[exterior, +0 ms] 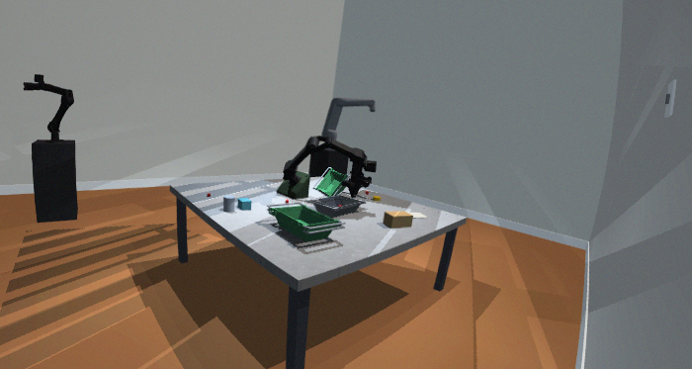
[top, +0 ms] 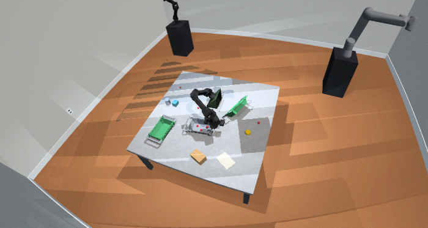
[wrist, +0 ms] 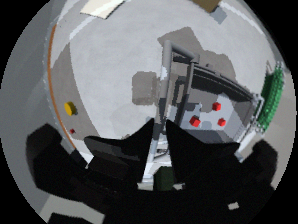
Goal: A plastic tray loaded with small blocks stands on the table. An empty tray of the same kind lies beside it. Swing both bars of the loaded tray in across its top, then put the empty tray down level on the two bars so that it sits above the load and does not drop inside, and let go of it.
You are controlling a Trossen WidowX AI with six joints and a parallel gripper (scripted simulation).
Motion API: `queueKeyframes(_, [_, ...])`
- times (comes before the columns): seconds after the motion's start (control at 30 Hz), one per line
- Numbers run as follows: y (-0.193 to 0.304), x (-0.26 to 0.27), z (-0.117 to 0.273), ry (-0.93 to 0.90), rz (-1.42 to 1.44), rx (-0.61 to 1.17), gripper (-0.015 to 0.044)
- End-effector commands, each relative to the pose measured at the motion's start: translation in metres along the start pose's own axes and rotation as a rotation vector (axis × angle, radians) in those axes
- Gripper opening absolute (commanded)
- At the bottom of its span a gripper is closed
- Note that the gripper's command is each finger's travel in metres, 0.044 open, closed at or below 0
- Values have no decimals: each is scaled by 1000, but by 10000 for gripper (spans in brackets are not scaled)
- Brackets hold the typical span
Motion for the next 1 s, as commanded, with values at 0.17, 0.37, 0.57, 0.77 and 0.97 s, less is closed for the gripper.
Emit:
queueKeyframes(0.17, [-4, -26, 13, 2, -14, -1, 83])
queueKeyframes(0.37, [-5, -44, 11, 3, -14, -1, 83])
queueKeyframes(0.57, [-6, -63, -3, 5, -14, -1, 83])
queueKeyframes(0.77, [-7, -67, -5, 5, -14, -1, 83])
queueKeyframes(0.97, [-8, -63, 21, 3, -13, -1, 83])
Point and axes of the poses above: the point midway between the two fingers, 35 mm back from their tips, its own z axis back along the fingers, its own x axis across the jaws, y = z × x, the point moved 1 cm from there along z, back along the fingers, and after that the axes turned 4 degrees about -z, right-handed, at the moved point
